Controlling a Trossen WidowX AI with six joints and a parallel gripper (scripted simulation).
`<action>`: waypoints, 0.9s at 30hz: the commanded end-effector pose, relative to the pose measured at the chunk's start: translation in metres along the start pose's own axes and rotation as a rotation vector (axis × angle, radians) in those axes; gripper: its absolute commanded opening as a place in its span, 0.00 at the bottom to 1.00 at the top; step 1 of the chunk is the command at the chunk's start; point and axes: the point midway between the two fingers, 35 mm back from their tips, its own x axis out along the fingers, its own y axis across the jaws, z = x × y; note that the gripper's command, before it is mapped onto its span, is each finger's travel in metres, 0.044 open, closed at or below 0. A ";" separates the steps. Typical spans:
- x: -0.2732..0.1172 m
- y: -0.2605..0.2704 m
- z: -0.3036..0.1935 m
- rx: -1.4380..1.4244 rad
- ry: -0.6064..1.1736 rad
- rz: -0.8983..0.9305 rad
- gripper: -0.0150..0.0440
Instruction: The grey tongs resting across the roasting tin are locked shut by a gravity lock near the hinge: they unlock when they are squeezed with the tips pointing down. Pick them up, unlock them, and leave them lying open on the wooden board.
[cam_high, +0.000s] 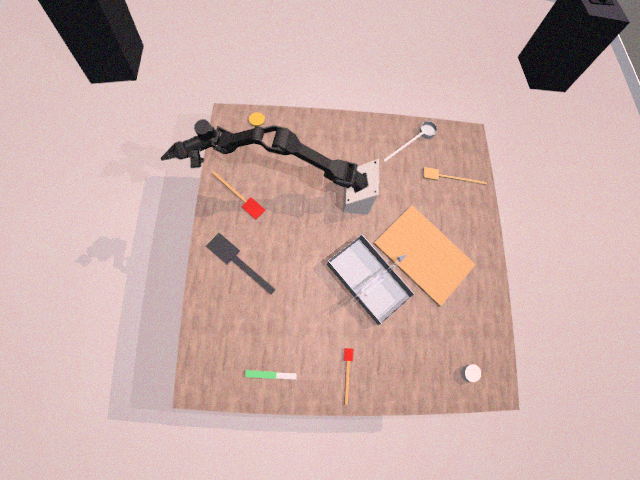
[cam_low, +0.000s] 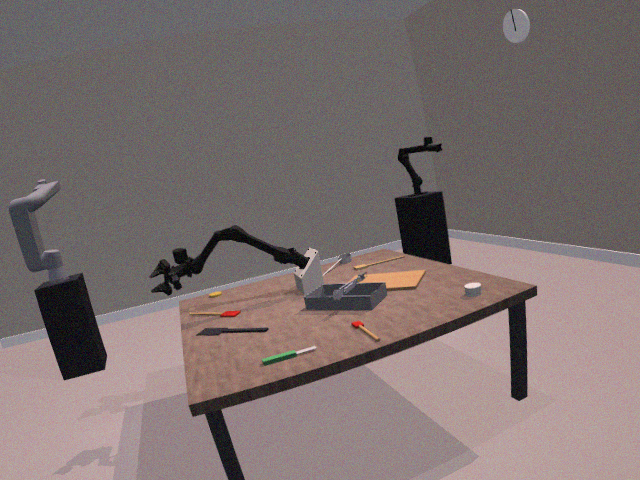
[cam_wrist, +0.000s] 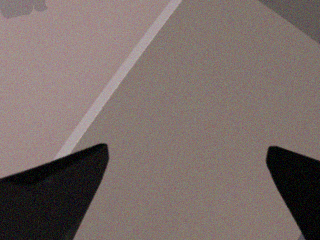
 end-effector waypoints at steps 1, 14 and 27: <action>0.024 -0.004 0.052 0.200 -0.052 0.014 1.00; 0.065 -0.050 0.215 0.601 -0.289 0.095 1.00; 0.056 -0.128 0.375 0.822 -0.567 0.267 1.00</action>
